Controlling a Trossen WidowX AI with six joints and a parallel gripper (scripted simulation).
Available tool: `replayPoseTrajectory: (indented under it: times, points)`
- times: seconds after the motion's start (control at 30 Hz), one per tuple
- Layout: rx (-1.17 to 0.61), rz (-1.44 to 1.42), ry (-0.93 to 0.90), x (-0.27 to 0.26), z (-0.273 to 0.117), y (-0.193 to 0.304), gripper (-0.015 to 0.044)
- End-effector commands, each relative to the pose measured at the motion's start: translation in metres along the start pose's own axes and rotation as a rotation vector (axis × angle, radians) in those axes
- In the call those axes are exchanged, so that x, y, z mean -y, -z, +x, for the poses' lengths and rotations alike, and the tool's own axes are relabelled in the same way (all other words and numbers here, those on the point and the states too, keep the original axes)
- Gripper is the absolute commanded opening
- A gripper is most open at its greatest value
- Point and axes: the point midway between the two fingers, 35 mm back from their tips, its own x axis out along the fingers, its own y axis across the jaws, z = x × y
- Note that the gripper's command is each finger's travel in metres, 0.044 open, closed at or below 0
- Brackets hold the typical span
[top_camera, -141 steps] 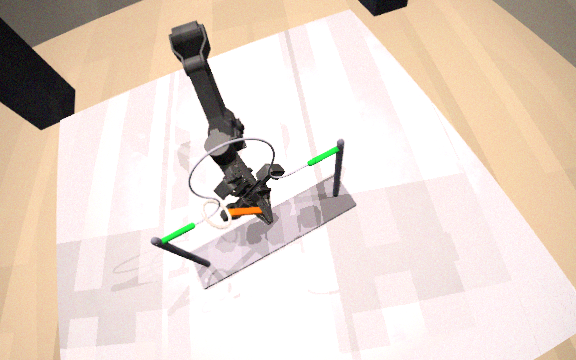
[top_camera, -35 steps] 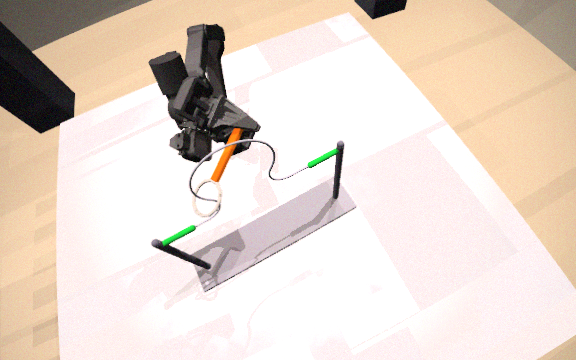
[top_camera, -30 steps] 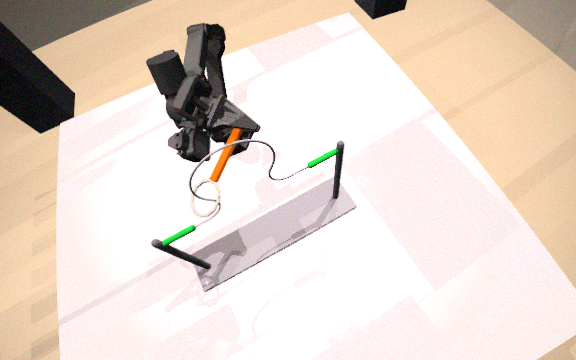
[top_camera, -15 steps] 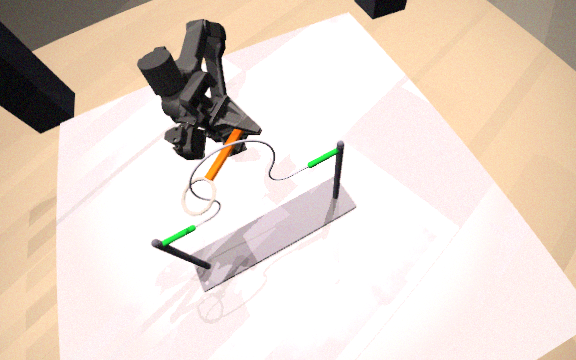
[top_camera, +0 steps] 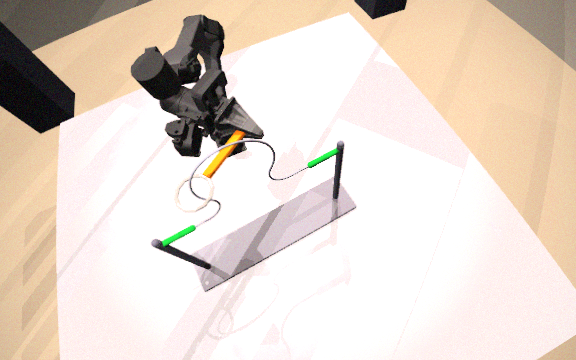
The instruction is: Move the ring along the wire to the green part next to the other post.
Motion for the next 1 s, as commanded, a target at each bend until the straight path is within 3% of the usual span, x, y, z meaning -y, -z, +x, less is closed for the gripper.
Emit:
replayPoseTrajectory:
  times: [0.0, 0.97]
  points:
    - [0.003, -0.05, 0.044, 0.003, 0.002, -0.002, -0.015]
    - [0.039, -0.382, 0.295, 0.023, 0.0, -0.006, -0.015]
